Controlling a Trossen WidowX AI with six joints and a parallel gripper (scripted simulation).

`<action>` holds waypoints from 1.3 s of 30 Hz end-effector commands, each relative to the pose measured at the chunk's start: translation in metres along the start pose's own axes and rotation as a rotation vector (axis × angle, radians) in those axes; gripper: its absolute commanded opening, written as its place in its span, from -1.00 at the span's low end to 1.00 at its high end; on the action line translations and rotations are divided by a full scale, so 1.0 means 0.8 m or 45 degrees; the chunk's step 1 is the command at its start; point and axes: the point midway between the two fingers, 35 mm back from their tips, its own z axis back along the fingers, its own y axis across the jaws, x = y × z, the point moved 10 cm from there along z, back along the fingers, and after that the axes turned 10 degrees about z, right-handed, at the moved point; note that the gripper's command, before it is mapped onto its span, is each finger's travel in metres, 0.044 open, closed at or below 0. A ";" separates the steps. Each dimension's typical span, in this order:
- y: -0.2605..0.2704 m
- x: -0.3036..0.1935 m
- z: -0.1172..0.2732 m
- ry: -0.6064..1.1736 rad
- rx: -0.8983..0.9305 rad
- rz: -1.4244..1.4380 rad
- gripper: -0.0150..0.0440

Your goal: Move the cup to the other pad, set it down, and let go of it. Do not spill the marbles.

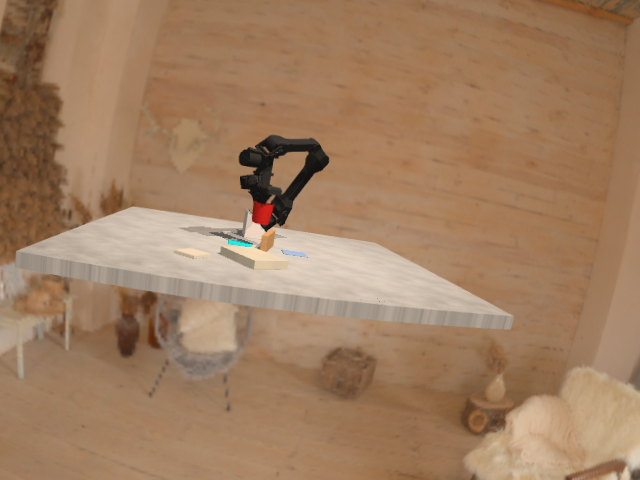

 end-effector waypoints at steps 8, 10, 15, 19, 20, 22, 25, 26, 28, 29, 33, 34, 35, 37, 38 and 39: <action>-0.033 0.025 0.004 -0.013 -0.006 0.008 -0.49; -0.038 0.028 0.004 -0.013 -0.006 0.008 -0.49; -0.050 0.038 0.005 -0.014 -0.007 0.008 -0.49; -0.060 0.045 0.006 -0.014 -0.007 0.008 -0.49; -0.061 0.046 0.006 -0.014 -0.007 0.008 -0.49; -0.061 0.046 0.006 -0.014 -0.007 0.008 -0.49; -0.061 0.046 0.003 -0.014 -0.007 0.008 -0.49; -0.061 0.046 0.002 -0.014 -0.007 0.008 -0.49; -0.061 0.046 -0.001 -0.014 -0.007 0.008 -0.49; -0.061 0.046 -0.002 -0.015 -0.007 0.008 -0.49; -0.060 0.046 -0.008 -0.015 -0.007 0.008 -0.49; -0.060 0.046 -0.009 -0.015 -0.007 0.008 -0.49; -0.060 0.046 -0.011 -0.015 -0.007 0.008 -0.49; -0.060 0.046 -0.014 -0.015 -0.007 0.008 -0.49; -0.060 0.047 -0.015 -0.015 -0.007 0.008 -0.49; -0.060 0.047 -0.017 -0.015 -0.007 0.008 -0.49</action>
